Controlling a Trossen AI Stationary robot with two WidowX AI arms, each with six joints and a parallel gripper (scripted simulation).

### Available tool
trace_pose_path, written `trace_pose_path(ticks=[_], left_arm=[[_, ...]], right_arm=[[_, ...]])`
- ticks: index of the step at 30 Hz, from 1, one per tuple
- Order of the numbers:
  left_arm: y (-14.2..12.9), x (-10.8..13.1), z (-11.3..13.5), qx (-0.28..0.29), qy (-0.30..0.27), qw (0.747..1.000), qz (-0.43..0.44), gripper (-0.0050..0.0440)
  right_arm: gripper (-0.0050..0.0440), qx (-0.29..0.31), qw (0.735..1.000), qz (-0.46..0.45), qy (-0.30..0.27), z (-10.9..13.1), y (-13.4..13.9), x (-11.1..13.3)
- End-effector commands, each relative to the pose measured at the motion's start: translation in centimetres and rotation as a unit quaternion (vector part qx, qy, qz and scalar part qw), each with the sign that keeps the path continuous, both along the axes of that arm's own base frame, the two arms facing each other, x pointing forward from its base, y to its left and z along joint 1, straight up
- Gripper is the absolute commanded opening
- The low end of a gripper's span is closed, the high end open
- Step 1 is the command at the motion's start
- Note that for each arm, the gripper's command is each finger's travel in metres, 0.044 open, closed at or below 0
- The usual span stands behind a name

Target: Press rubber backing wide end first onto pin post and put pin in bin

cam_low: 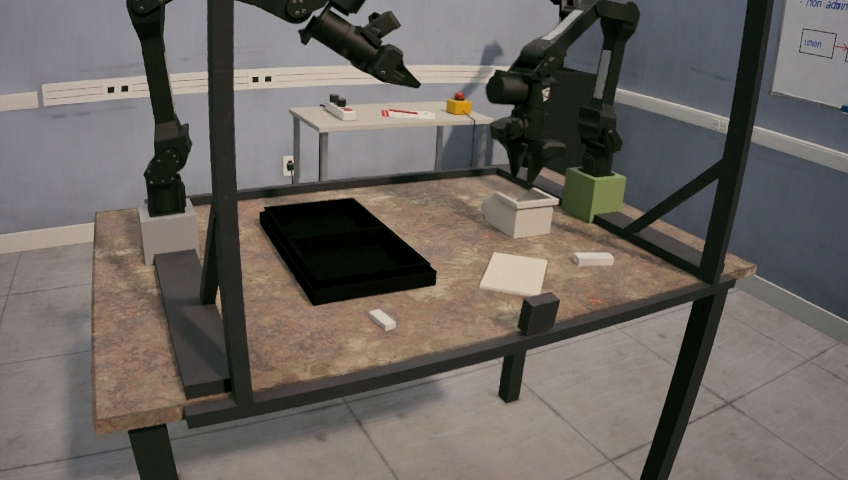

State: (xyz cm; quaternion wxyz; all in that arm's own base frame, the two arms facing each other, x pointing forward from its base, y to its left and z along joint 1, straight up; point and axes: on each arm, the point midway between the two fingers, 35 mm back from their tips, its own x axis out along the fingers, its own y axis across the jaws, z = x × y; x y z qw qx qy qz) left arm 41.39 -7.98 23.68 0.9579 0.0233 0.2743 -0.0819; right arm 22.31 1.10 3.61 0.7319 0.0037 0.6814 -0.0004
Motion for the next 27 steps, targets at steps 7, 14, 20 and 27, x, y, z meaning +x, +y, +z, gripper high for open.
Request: trace_pose_path(ticks=[7,14,20,27], left_arm=[[0.0,0.0,0.9,-0.002,-0.012,1.0,0.001,0.044],[0.0,0.0,0.9,-0.002,-0.012,1.0,0.001,0.044],[0.0,0.0,0.9,-0.002,-0.012,1.0,0.001,0.044],[0.0,0.0,0.9,-0.002,-0.012,1.0,0.001,0.044]], right_arm=[[0.044,0.002,0.996,0.018,-0.087,1.4,-0.6,-1.6],[0.044,0.002,0.99,0.03,-0.14,1.8,-0.8,-2.4],[0.044,0.002,0.989,0.032,-0.148,1.9,-0.9,-2.6],[0.044,0.002,0.989,0.031,-0.143,1.7,-0.9,-2.7]])
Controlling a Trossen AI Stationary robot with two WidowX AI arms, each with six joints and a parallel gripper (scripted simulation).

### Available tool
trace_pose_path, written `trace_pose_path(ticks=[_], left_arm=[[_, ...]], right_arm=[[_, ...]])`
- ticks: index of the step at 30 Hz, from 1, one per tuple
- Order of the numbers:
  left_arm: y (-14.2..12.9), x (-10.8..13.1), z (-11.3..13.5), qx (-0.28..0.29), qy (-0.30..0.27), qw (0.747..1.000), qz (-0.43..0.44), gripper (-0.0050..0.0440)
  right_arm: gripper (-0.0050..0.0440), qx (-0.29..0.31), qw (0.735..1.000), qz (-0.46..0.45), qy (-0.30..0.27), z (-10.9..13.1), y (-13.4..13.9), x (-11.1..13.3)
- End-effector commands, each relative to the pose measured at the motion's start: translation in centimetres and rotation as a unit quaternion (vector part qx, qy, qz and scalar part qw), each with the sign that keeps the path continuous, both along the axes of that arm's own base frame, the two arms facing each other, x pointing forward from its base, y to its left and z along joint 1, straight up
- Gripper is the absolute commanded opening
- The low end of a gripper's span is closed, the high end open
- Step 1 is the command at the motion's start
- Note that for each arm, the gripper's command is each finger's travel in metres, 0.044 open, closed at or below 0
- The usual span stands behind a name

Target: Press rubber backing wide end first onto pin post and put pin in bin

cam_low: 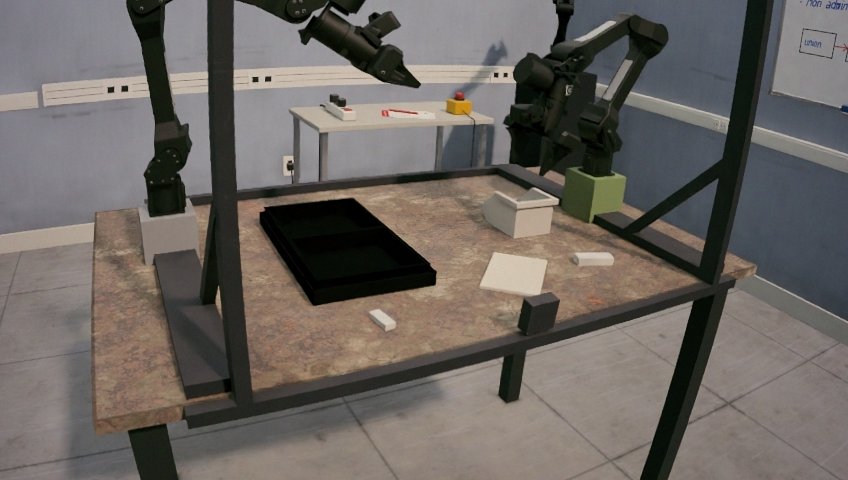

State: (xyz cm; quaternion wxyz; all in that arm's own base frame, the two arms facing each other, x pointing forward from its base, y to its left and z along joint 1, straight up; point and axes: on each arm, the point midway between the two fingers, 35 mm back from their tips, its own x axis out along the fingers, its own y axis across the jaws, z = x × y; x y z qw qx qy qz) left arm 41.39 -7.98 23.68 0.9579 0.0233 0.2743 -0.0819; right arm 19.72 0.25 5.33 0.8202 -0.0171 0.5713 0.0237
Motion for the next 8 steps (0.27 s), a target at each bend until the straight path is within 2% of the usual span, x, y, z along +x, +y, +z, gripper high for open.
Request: trace_pose_path(ticks=[1,8], left_arm=[[0.0,0.0,0.94,-0.002,-0.012,1.0,0.001,0.044],[0.0,0.0,0.94,-0.002,-0.012,1.0,0.001,0.044]], right_arm=[[0.044,0.001,1.0,0.0,-0.002,0.01,-0.03,-0.07],[0.044,0.0,1.0,0.0,-0.006,0.3,-0.02,0.2]])
